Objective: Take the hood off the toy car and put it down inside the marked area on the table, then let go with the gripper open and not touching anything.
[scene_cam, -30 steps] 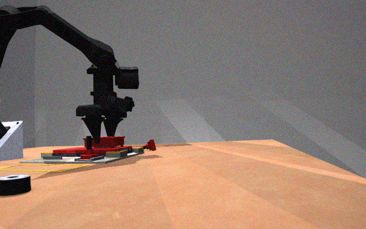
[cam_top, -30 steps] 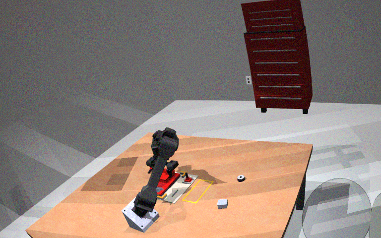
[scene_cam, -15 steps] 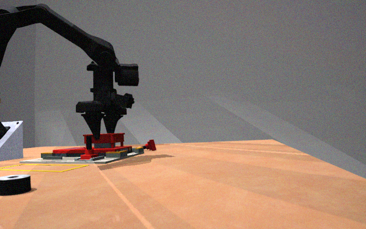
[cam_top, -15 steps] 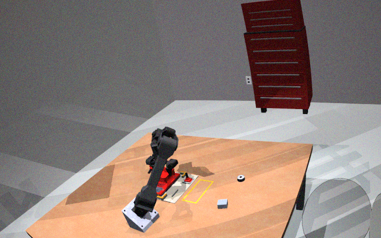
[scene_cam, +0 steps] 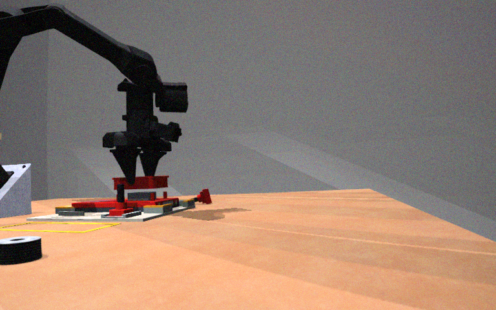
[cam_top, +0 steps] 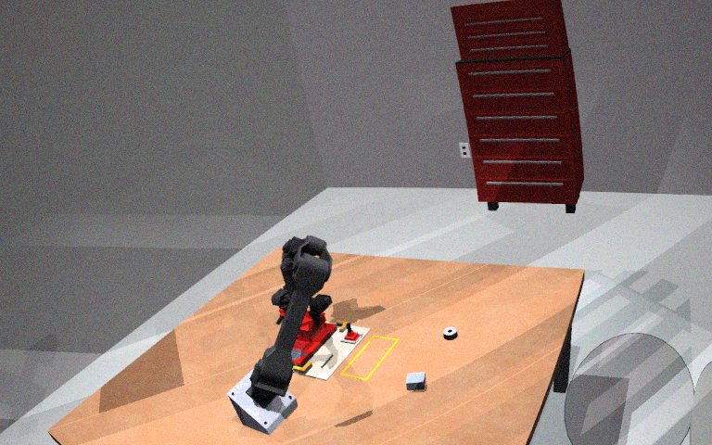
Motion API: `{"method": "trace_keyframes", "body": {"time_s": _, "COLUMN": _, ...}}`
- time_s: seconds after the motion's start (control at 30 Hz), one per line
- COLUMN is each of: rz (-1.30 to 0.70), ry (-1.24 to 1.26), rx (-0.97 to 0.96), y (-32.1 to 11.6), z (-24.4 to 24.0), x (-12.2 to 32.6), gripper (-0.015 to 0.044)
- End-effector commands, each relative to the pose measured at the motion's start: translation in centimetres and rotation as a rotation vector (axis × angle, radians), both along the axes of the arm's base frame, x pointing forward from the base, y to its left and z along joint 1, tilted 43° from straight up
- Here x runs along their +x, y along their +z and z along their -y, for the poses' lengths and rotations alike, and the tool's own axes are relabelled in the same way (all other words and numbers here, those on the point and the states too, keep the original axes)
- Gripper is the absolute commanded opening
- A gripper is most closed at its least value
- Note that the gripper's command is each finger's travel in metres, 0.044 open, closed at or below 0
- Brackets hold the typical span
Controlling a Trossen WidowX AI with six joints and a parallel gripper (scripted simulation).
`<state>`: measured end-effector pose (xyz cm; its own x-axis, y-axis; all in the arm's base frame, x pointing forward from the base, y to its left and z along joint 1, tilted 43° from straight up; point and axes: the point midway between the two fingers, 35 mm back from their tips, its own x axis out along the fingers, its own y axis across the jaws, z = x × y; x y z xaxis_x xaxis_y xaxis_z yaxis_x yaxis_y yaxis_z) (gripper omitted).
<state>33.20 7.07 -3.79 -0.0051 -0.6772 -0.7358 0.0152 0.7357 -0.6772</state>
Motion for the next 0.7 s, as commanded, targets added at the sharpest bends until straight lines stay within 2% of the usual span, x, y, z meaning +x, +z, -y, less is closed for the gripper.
{"method": "trace_keyframes", "body": {"time_s": 0.0, "rz": 0.006, "ry": -0.001, "rx": 0.005, "y": 0.4, "z": -0.5, "x": 0.1, "gripper": 0.0}}
{"method": "trace_keyframes", "body": {"time_s": 0.4, "rz": 0.005, "ry": -0.001, "rx": 0.006, "y": 3.4, "z": -3.3, "x": 0.0, "gripper": 0.0}}
{"method": "trace_keyframes", "body": {"time_s": 0.67, "rz": 0.001, "ry": 0.003, "rx": 0.008, "y": 4.4, "z": -1.5, "x": 0.4, "gripper": 0.0}}
